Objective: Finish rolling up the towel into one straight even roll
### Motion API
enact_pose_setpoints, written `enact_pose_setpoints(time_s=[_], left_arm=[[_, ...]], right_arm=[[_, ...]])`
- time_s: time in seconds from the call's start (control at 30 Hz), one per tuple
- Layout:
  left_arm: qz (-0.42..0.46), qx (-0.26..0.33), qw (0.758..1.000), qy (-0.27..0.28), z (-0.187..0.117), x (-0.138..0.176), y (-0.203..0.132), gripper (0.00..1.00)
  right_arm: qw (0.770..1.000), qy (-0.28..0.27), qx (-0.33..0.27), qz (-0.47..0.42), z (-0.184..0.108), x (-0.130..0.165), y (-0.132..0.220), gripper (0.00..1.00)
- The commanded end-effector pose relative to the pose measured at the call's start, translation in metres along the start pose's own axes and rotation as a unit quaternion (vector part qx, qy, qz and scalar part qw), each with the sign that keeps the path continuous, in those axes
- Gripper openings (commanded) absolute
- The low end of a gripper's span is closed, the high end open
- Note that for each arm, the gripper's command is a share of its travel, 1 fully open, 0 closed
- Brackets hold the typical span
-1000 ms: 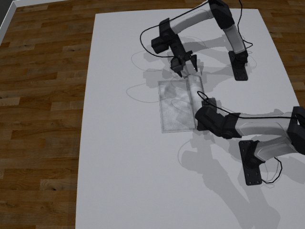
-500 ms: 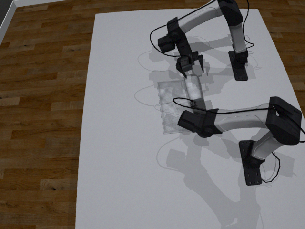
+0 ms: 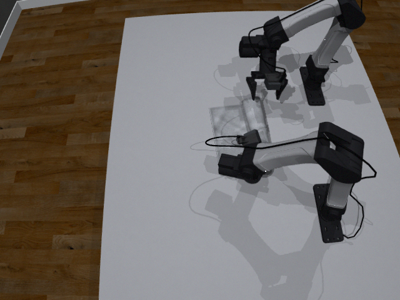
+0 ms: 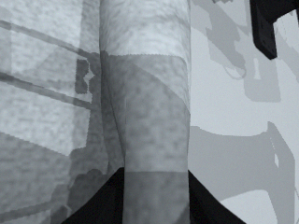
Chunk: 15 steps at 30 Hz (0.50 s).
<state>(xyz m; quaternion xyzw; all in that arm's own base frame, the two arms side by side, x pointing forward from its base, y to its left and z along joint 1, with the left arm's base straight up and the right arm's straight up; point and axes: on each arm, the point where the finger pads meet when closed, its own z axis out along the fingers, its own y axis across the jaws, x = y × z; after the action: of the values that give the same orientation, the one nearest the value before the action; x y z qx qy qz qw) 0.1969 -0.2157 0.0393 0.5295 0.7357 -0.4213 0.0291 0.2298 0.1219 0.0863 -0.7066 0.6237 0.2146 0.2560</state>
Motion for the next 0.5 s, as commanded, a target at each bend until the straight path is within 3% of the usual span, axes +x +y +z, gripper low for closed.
enact_pose_setpoints(time_s=[0.0,0.47], left_arm=[[-0.030,0.049,0.998,0.015,-0.0004,0.0079,-0.0090,0.31],[-0.043,0.064,0.997,0.016,0.0051,0.0120,-0.0040,0.31]], right_arm=[[0.993,-0.004,0.105,-0.053,0.0014,-0.0075,-0.0228,0.97],[0.992,-0.009,0.105,-0.073,-0.0016,-0.0112,-0.0280,0.98]])
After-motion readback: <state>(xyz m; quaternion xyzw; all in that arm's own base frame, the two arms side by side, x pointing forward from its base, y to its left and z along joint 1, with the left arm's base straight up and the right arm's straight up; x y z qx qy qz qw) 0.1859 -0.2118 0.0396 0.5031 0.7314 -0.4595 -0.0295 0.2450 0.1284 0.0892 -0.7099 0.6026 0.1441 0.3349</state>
